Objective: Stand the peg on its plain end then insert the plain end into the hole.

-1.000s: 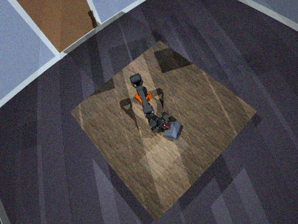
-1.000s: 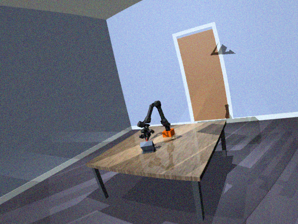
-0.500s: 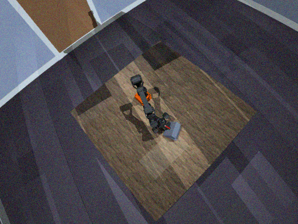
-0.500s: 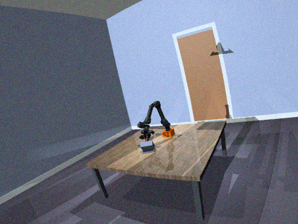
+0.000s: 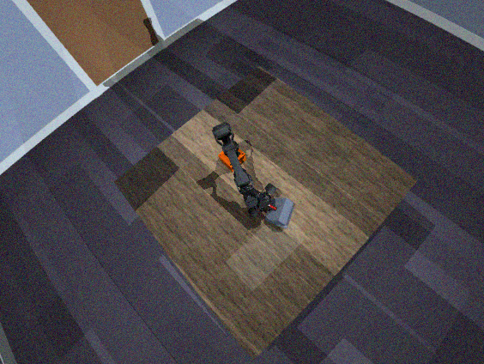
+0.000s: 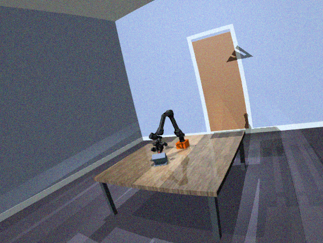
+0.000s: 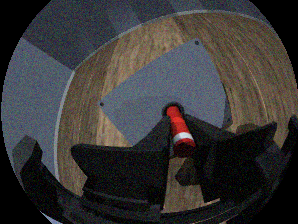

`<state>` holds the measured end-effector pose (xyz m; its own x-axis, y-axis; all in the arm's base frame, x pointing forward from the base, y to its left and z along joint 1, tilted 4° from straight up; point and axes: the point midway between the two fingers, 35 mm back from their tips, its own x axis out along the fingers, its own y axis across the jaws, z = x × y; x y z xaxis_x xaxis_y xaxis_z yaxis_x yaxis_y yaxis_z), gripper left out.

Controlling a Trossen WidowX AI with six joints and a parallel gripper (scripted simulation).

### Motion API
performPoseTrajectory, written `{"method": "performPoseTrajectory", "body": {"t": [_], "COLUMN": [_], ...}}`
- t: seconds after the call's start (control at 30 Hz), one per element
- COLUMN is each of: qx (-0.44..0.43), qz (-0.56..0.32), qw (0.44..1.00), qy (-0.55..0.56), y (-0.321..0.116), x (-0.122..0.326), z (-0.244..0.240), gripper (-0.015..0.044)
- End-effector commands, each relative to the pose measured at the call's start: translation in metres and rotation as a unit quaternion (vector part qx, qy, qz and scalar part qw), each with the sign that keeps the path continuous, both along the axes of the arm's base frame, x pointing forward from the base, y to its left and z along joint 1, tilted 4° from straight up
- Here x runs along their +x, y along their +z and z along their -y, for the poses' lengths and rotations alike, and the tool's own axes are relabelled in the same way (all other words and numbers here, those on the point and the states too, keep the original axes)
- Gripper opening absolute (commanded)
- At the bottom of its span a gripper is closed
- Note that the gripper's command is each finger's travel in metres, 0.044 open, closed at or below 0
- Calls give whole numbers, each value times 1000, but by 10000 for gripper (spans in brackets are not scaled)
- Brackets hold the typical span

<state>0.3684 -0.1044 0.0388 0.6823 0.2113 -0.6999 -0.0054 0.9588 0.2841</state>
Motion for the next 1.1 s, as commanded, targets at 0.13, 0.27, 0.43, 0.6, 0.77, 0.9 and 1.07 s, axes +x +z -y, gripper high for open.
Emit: {"method": "performPoseTrajectory", "body": {"t": [0.13, 0.27, 0.43, 0.6, 0.77, 0.9, 1.07], "qx": [0, 0, 0, 0, 0, 0, 0], "qz": [0, 0, 0, 0, 0, -1, -2], "qw": [1000, 1000, 1000, 1000, 1000, 1000, 1000], "qy": [0, 0, 0, 0, 0, 0, -1], "y": [0, 0, 0, 0, 1, 4, 10], "x": [0, 0, 0, 0, -1, -4, -8], "z": [0, 0, 0, 0, 0, 2, 5], "gripper": [0, 0, 131, 263, 394, 440, 440]}}
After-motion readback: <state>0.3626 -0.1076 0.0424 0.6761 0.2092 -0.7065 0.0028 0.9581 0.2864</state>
